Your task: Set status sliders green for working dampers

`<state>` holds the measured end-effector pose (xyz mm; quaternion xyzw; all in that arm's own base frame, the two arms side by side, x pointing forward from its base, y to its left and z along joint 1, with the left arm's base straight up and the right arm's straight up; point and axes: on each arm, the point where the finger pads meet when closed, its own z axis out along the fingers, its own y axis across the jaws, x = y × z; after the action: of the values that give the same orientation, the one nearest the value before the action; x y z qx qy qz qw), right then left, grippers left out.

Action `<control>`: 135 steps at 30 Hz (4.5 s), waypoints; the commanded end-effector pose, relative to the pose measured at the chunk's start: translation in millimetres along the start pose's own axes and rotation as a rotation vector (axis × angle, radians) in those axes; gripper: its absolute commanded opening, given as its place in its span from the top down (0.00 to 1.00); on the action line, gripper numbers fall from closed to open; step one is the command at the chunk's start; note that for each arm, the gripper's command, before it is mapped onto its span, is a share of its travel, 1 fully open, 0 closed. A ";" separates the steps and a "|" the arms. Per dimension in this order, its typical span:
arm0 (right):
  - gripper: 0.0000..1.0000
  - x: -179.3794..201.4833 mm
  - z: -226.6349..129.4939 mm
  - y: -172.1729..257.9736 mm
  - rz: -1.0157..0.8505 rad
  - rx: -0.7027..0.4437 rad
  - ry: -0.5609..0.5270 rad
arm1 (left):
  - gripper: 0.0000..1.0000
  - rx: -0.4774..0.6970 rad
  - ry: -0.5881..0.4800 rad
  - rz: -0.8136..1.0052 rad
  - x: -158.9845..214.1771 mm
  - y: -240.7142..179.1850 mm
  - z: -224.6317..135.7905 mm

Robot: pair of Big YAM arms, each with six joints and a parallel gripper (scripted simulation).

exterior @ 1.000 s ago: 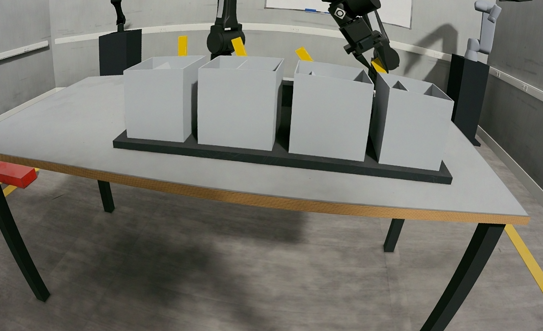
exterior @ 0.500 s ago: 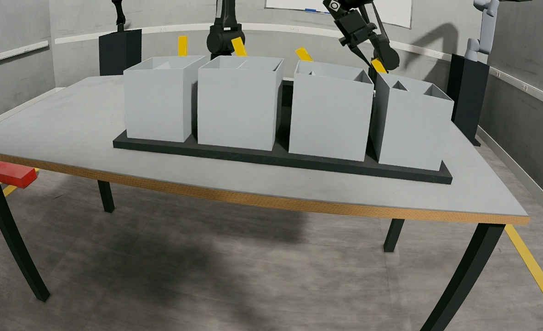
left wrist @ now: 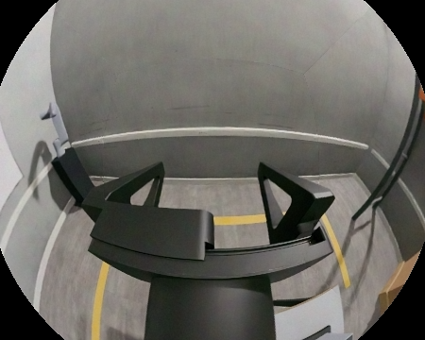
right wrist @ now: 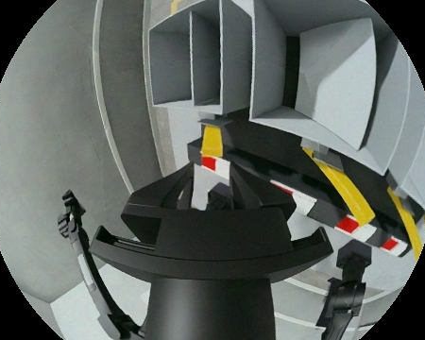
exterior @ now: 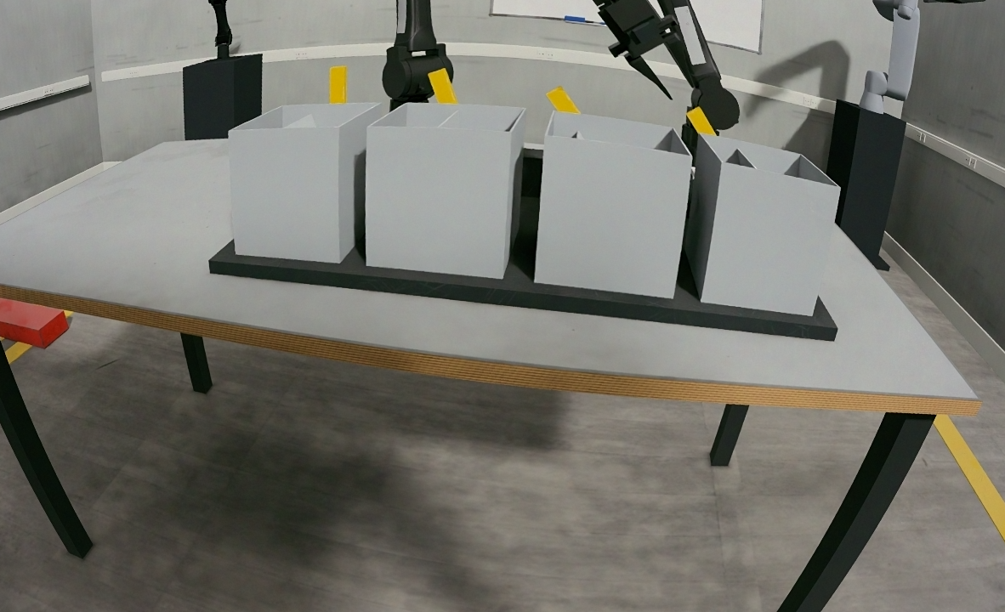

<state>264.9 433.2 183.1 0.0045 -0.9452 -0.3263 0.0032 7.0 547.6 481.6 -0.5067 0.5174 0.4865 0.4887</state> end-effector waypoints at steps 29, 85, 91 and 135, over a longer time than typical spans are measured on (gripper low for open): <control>0.64 -81.7 24.0 90.9 -0.043 0.425 -0.015 | 0.00 -0.009 -0.049 -0.009 -18.7 4.5 -3.7; 0.64 -113.9 29.3 120.5 -0.041 0.624 -0.024 | 0.00 -0.009 -0.049 -0.009 -18.7 4.5 -3.7; 0.64 -113.9 29.3 120.5 -0.041 0.624 -0.024 | 0.00 -0.009 -0.049 -0.009 -18.7 4.5 -3.7; 0.64 -113.9 29.3 120.5 -0.041 0.624 -0.024 | 0.00 -0.009 -0.049 -0.009 -18.7 4.5 -3.7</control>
<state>374.1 532.1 200.5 0.0075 -0.9999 0.0077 0.0077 7.0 547.6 481.6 -0.5067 0.5174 0.4865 0.4887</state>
